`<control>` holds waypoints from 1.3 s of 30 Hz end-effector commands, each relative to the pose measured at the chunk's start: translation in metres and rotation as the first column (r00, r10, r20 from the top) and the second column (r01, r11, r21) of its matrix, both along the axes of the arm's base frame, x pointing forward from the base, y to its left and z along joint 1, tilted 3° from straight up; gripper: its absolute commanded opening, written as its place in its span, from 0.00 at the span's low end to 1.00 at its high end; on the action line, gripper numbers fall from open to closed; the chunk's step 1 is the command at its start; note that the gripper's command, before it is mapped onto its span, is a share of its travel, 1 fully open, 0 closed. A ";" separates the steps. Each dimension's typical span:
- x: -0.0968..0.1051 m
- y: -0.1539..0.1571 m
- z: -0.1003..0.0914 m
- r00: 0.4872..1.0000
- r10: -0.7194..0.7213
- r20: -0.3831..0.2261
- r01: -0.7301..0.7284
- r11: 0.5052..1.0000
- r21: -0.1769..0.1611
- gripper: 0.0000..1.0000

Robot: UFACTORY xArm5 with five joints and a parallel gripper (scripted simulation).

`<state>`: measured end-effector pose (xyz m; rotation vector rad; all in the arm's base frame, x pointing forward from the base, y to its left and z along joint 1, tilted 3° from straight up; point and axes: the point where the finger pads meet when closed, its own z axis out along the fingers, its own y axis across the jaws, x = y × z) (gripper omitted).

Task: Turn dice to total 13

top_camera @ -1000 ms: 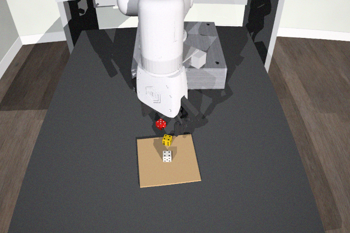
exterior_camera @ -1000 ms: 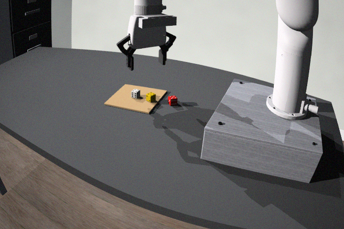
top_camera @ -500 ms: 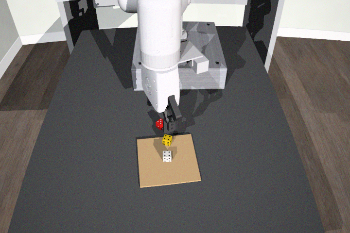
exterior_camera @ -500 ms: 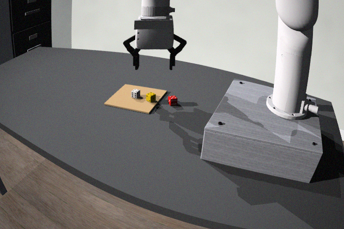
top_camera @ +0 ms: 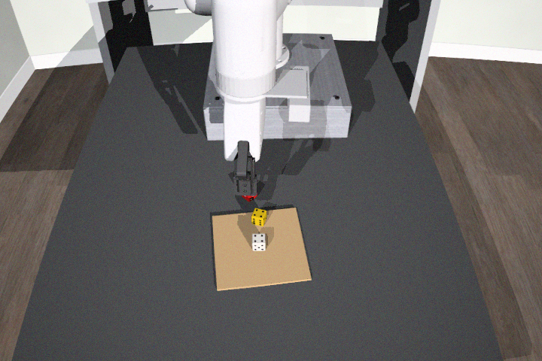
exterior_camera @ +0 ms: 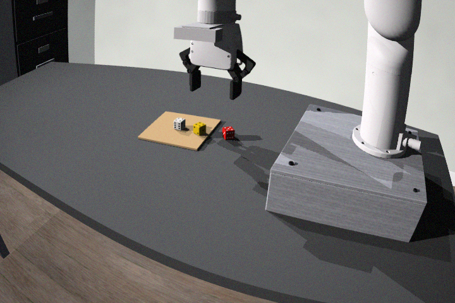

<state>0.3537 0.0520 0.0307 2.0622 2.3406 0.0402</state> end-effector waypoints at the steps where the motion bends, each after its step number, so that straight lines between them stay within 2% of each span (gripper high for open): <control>1: -0.005 -0.002 0.000 0.988 -0.157 0.005 0.157 0.988 0.007 1.00; 8: -0.014 -0.005 -0.003 0.937 -0.348 0.002 0.348 0.937 0.014 1.00; 13: -0.023 -0.008 -0.005 0.854 -0.520 -0.002 0.520 0.854 0.020 1.00; 16: -0.023 -0.008 -0.005 0.850 -0.526 -0.002 0.526 0.850 0.021 1.00; 19: -0.028 -0.009 -0.006 0.796 -0.605 -0.005 0.605 0.796 0.023 1.00; 22: -0.030 -0.010 -0.006 0.764 -0.645 -0.006 0.645 0.764 0.025 1.00; 27: -0.031 -0.010 -0.007 0.752 -0.660 -0.007 0.660 0.751 0.025 1.00; 28: -0.031 -0.010 -0.007 0.752 -0.660 -0.007 0.660 0.751 0.025 0.36; 39: -0.031 -0.010 -0.007 0.752 -0.660 -0.007 0.660 0.751 0.025 0.36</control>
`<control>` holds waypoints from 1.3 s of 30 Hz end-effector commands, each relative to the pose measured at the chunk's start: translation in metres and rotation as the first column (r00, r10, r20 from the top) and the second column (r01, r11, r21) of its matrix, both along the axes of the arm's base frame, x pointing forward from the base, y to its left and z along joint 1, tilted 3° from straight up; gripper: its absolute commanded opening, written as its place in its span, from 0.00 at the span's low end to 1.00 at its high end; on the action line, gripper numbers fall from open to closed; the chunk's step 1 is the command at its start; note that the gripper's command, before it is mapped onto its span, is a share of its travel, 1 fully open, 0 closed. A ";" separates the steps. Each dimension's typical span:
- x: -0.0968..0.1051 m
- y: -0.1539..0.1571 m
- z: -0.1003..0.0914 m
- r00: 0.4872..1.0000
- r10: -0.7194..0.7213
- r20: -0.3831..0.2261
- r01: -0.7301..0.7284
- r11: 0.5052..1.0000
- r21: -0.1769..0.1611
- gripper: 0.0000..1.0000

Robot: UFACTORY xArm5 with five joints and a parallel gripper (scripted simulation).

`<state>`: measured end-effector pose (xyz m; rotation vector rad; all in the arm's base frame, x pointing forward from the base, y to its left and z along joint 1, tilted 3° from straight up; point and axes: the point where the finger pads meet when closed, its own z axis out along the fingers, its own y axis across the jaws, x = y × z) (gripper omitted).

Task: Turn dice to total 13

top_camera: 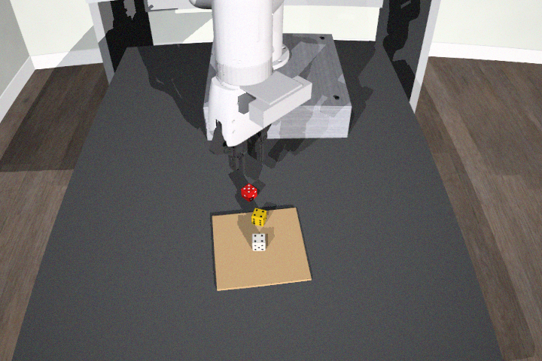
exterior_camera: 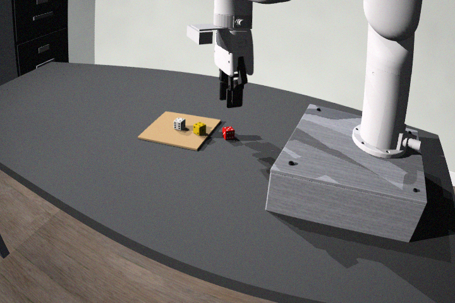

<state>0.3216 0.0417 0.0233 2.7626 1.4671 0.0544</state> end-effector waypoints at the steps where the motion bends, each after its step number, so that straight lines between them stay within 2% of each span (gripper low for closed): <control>1: 0.001 0.000 0.001 1.000 0.000 0.003 0.000 1.000 0.000 0.36; 29: 0.001 0.000 0.000 1.000 0.000 0.003 0.000 1.000 0.000 0.36; 39: 0.001 0.000 -0.005 1.000 0.000 0.003 0.000 1.000 0.000 0.36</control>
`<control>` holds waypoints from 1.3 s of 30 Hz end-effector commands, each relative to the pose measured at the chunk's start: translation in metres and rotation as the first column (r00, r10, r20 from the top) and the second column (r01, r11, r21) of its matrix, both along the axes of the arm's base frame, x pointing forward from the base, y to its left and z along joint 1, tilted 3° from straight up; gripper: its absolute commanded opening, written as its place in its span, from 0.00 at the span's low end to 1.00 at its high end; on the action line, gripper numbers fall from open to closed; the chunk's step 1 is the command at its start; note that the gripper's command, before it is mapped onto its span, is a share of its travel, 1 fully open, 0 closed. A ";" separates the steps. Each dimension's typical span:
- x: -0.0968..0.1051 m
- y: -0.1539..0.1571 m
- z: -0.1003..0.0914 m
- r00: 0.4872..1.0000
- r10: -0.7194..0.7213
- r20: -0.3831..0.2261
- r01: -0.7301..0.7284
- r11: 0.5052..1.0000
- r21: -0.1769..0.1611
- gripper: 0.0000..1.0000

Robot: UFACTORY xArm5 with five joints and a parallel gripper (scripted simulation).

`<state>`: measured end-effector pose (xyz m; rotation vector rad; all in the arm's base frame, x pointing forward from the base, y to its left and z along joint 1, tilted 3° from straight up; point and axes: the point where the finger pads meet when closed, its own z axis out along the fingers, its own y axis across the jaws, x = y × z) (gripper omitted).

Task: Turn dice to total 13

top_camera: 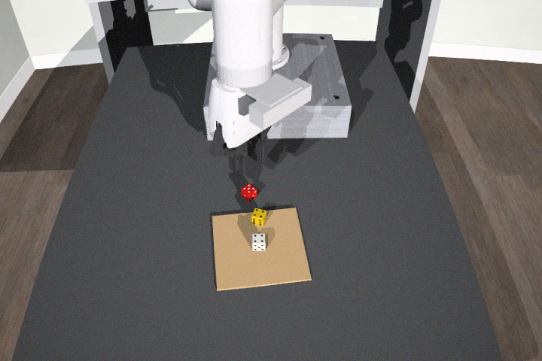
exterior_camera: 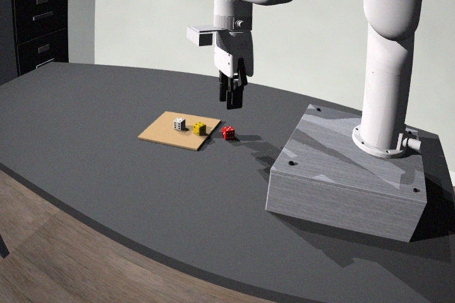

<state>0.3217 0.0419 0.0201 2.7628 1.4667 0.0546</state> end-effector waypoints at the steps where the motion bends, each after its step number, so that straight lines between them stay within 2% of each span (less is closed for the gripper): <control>1: 0.001 0.000 -0.003 1.000 0.000 0.003 0.000 1.000 0.000 0.36; 39: 0.003 0.002 -0.046 1.000 0.000 0.003 0.000 1.000 0.001 0.36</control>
